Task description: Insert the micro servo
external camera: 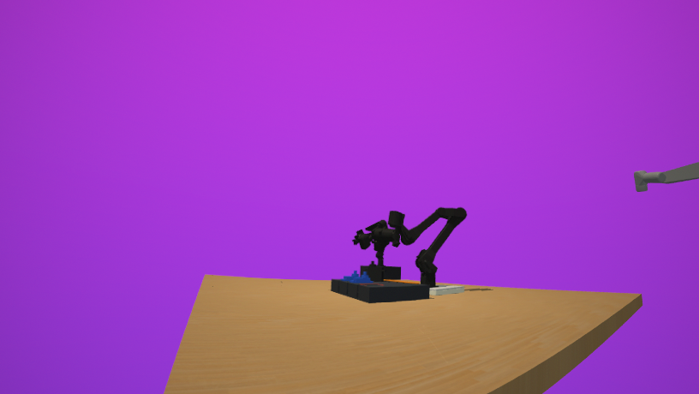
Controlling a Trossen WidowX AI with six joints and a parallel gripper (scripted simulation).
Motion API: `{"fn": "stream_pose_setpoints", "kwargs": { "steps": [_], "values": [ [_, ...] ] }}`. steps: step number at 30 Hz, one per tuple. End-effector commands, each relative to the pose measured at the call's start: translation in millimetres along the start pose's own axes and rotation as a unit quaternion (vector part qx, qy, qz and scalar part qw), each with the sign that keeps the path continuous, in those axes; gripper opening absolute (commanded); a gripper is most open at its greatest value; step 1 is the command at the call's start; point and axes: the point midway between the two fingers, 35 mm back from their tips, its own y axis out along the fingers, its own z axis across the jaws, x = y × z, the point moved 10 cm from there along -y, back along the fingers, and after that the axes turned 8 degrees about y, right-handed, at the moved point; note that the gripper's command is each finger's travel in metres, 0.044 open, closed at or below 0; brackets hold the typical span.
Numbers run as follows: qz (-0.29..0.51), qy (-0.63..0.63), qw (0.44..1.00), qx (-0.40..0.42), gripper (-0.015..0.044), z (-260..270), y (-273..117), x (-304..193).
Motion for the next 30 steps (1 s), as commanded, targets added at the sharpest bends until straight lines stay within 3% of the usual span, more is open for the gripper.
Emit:
{"fn": "stream_pose_setpoints", "kwargs": {
  "steps": [1, 14, 30],
  "values": [
    [0.0, -0.003, 1.0, -0.001, 0.0426, -0.2, 0.1, -0.1],
    [-0.012, -0.188, 0.981, -0.051, 0.044, -11.3, 5.7, -5.4],
    [-0.006, -0.423, 0.899, -0.113, 0.044, -23.5, 13.5, -12.8]
  ]
}}
